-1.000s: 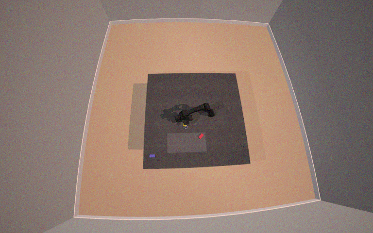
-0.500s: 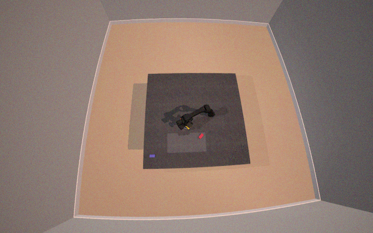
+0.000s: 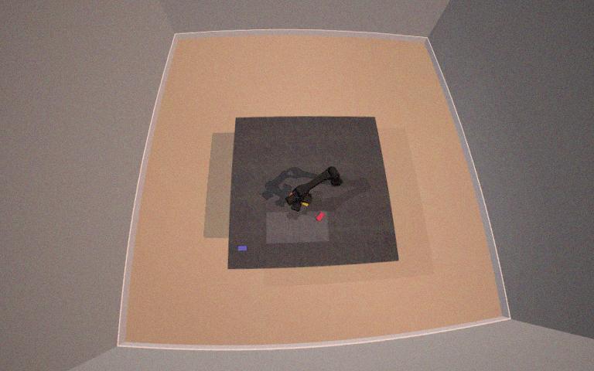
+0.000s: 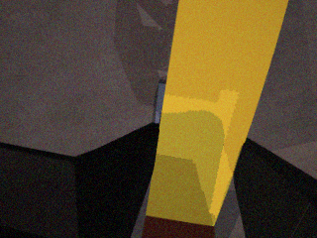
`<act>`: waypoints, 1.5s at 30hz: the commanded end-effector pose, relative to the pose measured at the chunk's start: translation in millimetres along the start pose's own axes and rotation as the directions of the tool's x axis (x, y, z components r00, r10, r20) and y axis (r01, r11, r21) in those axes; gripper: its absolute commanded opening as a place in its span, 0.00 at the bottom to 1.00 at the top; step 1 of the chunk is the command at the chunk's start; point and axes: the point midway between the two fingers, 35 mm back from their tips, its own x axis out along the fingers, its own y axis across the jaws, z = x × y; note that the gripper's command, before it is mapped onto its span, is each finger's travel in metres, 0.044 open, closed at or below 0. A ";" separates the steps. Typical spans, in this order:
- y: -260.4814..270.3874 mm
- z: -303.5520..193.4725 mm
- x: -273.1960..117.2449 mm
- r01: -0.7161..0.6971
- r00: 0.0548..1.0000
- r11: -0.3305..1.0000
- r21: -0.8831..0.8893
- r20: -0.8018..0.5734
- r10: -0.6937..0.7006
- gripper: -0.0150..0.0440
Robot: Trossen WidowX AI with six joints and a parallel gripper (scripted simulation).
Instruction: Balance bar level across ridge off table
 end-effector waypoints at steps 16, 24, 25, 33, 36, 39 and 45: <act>2.7 2.6 24.6 0.011 1.000 1.000 -0.023 -0.003 -0.011 0.25; 4.8 2.7 37.3 0.011 1.000 1.000 -0.025 -0.003 -0.011 0.25; 5.0 2.8 38.6 0.011 1.000 1.000 -0.025 -0.003 -0.011 0.25; 5.3 2.6 39.5 0.011 1.000 1.000 -0.025 -0.003 -0.011 0.25; 5.3 2.6 40.6 0.011 1.000 1.000 -0.025 -0.003 -0.011 0.25; 5.3 2.6 41.1 0.011 1.000 1.000 -0.025 -0.003 -0.011 0.25; 5.3 2.6 41.5 0.011 1.000 1.000 -0.025 -0.003 -0.011 0.25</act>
